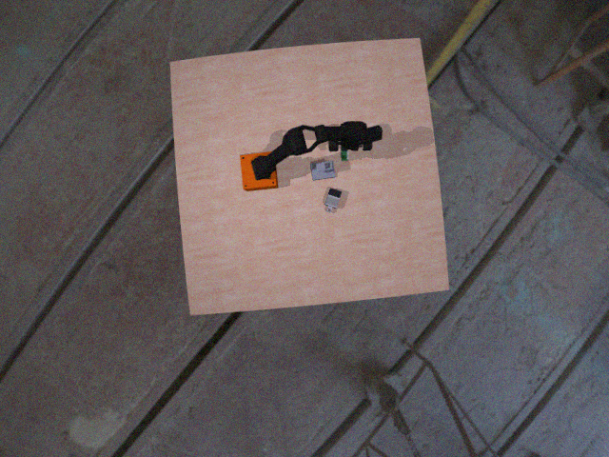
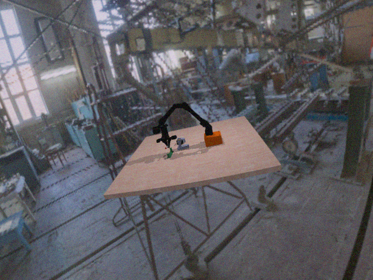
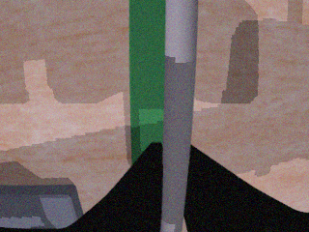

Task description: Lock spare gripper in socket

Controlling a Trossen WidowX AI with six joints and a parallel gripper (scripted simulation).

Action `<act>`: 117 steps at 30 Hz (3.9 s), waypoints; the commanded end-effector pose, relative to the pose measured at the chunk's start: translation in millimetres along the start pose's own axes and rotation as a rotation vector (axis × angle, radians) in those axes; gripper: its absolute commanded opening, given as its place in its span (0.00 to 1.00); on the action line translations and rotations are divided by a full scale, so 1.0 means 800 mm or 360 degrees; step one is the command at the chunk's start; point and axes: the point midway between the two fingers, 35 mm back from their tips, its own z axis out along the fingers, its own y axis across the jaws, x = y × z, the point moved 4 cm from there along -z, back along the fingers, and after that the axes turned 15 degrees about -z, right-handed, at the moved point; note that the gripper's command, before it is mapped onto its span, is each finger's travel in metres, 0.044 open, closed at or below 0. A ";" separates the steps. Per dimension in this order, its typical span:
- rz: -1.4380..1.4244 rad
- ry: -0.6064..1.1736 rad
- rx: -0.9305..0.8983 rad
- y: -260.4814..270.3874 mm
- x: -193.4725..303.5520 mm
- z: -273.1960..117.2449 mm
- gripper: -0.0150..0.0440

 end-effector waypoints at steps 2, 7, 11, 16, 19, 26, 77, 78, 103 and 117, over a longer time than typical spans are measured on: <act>-0.0009 0.0001 -0.0009 0.004 0.001 0.010 0.25; -0.0011 0.0001 0.0008 0.005 0.003 0.019 0.25; -0.0012 0.0001 0.0019 0.005 0.004 0.027 0.25; -0.0012 0.0002 0.0033 0.006 0.005 0.036 0.25; -0.0012 0.0002 0.0043 0.007 0.006 0.042 0.25; -0.0018 0.0002 0.0059 0.009 0.007 0.051 0.25; -0.0025 -0.0002 0.0028 0.017 -0.007 -0.040 1.00; -0.0025 -0.0002 0.0025 0.017 -0.007 -0.044 1.00; -0.0019 0.0019 0.0001 0.021 -0.014 -0.129 1.00; 0.0574 0.1014 -0.0363 0.146 0.211 -0.114 1.00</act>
